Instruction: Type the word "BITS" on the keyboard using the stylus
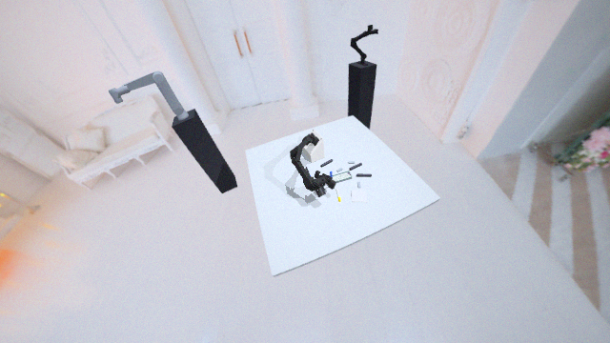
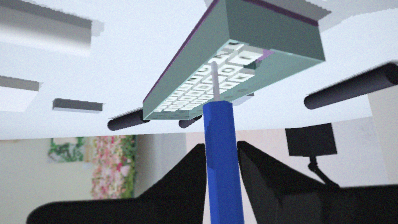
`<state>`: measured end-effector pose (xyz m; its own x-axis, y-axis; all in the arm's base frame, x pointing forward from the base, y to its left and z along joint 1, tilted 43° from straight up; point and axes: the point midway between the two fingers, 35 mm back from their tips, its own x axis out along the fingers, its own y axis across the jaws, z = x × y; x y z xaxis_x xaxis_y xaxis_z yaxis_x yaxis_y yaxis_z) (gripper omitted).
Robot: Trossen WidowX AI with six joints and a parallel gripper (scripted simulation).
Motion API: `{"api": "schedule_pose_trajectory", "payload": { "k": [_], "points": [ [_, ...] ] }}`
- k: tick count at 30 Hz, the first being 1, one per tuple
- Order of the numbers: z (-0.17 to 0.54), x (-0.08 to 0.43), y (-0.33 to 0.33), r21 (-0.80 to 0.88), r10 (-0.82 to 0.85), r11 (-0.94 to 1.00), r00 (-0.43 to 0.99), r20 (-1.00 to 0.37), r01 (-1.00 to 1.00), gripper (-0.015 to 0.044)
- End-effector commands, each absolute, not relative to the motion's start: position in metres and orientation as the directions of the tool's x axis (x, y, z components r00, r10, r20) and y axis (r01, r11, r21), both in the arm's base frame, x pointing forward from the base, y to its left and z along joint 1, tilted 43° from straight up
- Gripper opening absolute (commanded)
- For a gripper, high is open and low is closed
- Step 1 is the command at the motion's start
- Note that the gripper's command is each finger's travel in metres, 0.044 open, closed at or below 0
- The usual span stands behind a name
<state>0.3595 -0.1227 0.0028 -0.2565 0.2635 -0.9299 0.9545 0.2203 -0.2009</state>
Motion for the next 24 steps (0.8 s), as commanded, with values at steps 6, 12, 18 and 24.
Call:
{"api": "schedule_pose_trajectory", "payload": {
  "k": [6, 12, 18, 24],
  "points": [
    [-0.0002, 0.3604, -0.1266, -0.198, 0.258, 0.227, -0.254, -0.932, 0.954, 0.0081],
    [-0.0019, 0.3604, -0.1283, -0.198, 0.258, 0.227, -0.254, -0.932, 0.954, 0.0081],
    [-0.0012, 0.3604, -0.1276, -0.198, 0.258, 0.227, -0.254, -0.932, 0.954, 0.0081],
    [-0.0002, 0.3604, -0.1267, -0.198, 0.258, 0.227, -0.254, -0.932, 0.954, 0.0081]
  ]
}}
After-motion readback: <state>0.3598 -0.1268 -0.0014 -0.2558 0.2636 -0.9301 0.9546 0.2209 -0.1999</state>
